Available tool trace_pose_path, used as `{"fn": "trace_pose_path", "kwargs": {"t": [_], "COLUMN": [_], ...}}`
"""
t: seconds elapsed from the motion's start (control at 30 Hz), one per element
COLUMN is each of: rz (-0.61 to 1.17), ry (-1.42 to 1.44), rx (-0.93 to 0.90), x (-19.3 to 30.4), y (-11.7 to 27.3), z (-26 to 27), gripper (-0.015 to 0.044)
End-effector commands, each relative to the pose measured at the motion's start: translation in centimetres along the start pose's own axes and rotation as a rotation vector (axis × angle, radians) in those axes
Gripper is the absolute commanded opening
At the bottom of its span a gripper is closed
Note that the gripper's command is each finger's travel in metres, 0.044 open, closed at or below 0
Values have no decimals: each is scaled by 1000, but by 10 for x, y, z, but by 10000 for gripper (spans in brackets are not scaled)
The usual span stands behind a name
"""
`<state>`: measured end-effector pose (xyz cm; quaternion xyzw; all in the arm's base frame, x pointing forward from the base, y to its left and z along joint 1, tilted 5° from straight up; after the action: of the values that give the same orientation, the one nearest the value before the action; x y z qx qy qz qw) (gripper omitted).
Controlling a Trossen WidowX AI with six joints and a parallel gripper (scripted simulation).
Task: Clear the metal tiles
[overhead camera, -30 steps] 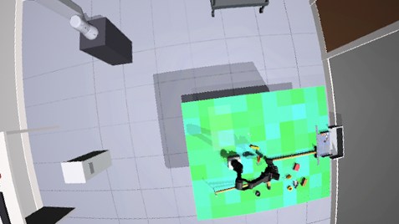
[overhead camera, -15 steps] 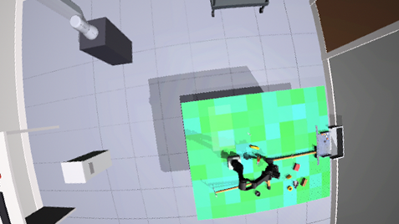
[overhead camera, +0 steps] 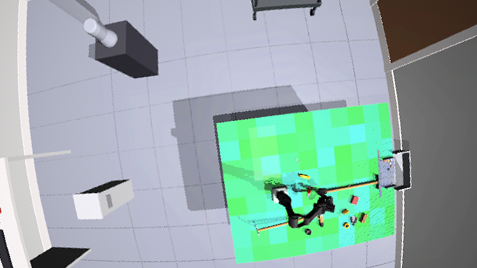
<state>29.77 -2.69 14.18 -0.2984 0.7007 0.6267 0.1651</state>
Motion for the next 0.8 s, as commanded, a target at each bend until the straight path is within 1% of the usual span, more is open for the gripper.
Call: {"fn": "trace_pose_path", "kwargs": {"t": [0.0, 0.3, 0.53, 0.6, 0.77], "rz": [-1, -1, -1, -1, -1], "ry": [0, 0, 0, 0, 1], "rx": [0, 0, 0, 0, 2], "x": [0, 0, 0, -1, -2], "y": [1, 1, 1, 1, 2], "z": [0, 0, 0, 0, 0], "gripper": [335, 99, 52, 0, 0]}}
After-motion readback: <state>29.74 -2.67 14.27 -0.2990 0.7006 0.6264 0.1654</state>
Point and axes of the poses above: the point midway between the two fingers, 35 mm back from their tips, its own y axis back along the fingers, its own z axis across the jaws, x = y × z, the point moved 9 cm from there along y, back along the fingers, and after that the axes turned 7 degrees about y, right-handed, at the moved point
